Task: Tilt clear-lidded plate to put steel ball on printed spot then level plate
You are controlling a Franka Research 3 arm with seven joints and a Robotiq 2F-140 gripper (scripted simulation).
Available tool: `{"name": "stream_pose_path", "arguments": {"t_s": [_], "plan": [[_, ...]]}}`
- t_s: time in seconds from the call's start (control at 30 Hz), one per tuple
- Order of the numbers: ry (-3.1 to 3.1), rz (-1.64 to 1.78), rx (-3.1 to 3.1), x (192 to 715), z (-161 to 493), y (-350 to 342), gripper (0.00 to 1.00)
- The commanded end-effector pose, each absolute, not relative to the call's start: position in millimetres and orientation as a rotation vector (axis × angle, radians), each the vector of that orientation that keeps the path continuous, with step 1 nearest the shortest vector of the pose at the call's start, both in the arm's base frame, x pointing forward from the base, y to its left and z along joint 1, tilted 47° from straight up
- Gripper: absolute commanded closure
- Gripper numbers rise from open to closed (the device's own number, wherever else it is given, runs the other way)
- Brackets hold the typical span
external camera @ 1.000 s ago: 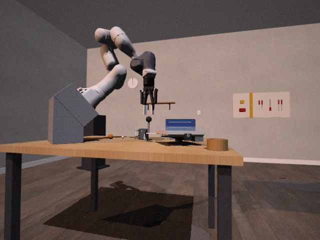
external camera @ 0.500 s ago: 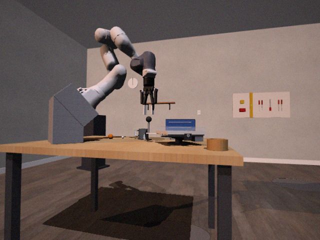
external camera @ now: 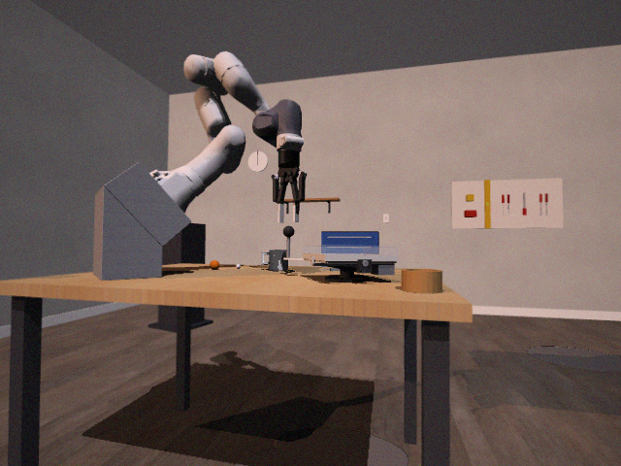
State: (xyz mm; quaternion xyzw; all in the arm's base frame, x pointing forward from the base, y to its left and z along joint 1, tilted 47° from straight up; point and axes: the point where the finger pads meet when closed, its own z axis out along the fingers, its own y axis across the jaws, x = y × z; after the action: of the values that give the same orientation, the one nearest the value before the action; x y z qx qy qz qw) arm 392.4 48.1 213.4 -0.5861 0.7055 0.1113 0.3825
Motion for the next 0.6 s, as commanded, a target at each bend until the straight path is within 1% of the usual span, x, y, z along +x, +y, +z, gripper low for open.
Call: {"name": "stream_pose_path", "arguments": {"t_s": [0.0, 0.57], "plan": [[1.805, 0.289, -1.488, 392.4, 212.9, 48.8, 0.64], [1.799, 0.292, -1.489, 394.5, 209.9, 51.9, 0.64]]}}
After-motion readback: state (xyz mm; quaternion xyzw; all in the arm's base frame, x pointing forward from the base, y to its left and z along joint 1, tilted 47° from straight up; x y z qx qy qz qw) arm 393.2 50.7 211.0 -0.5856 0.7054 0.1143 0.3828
